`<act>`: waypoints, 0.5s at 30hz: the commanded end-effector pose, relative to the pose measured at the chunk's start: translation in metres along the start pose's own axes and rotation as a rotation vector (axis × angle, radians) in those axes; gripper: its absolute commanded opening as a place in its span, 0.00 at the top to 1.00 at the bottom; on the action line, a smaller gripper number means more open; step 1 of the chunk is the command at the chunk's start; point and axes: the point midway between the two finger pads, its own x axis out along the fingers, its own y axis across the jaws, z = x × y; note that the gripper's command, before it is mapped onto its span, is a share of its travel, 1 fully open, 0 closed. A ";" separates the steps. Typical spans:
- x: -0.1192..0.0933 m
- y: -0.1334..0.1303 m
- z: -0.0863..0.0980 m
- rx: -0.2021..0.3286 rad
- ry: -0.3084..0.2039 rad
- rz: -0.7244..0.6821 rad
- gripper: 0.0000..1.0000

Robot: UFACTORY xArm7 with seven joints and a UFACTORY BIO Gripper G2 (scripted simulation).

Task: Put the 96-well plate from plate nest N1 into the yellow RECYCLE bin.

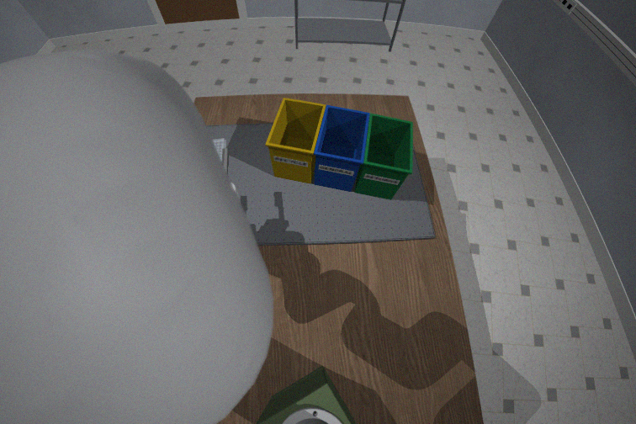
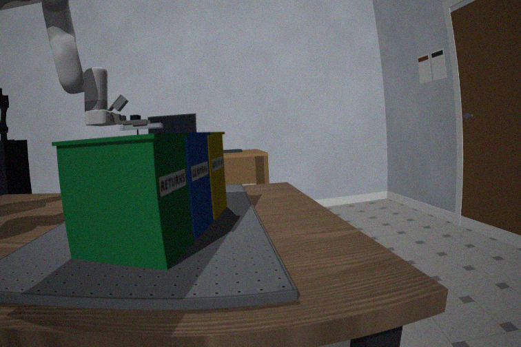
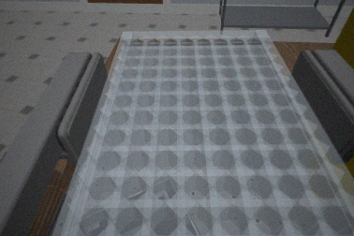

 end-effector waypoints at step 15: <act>0.030 -0.053 0.001 -0.012 -0.008 -0.345 1.00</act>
